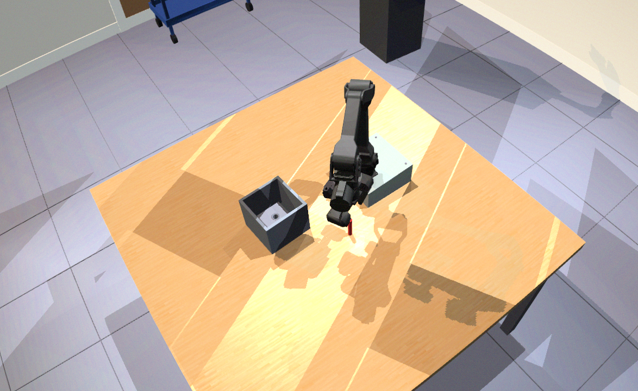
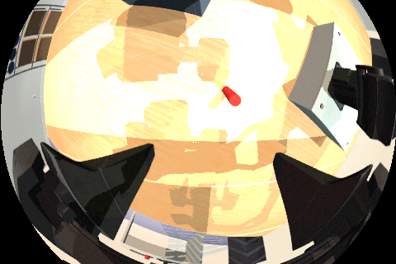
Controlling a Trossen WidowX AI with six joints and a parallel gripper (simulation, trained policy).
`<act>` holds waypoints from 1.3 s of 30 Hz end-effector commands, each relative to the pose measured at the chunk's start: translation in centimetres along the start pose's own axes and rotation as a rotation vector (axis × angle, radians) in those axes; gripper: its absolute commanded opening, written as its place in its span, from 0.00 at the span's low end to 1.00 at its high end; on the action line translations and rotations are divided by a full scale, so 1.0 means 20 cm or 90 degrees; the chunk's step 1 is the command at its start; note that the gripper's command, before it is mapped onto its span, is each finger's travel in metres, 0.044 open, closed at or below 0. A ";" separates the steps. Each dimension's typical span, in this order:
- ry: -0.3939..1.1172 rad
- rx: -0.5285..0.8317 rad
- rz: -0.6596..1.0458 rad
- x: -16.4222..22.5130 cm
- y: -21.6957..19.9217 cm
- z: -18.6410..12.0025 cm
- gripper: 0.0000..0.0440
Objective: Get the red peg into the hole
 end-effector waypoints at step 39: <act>0.037 0.092 0.060 -0.13 -0.10 0.61 0.43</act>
Point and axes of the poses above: the point midway between the two fingers, 35 mm back from their tips, its own z axis out along the fingers, its own y axis across the jaws, x = y × z, the point moved 6 cm from there along -z, back along the fingers, and after that the axes turned 14 degrees about -z, right-handed, at the moved point
